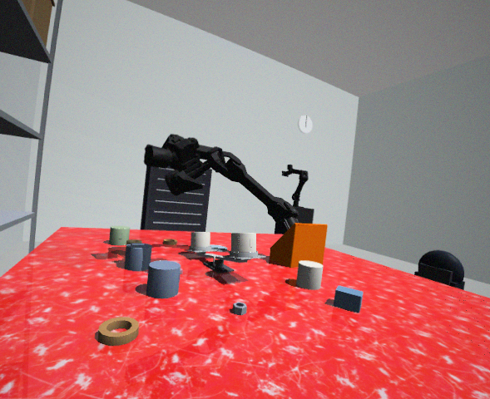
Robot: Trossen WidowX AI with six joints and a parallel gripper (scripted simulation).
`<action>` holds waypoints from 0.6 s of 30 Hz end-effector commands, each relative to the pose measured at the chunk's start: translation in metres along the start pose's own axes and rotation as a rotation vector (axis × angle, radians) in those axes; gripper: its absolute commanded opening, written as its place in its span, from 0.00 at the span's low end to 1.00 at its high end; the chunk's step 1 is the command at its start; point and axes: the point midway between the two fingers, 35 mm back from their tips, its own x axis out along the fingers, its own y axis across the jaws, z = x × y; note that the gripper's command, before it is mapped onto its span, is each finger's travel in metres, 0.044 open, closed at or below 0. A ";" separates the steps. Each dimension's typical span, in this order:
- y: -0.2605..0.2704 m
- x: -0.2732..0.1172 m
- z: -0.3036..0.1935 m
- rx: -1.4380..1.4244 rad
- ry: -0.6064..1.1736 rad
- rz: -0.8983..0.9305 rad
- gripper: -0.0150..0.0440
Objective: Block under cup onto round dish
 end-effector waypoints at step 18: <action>0.074 0.017 -0.031 0.201 0.325 -0.307 1.00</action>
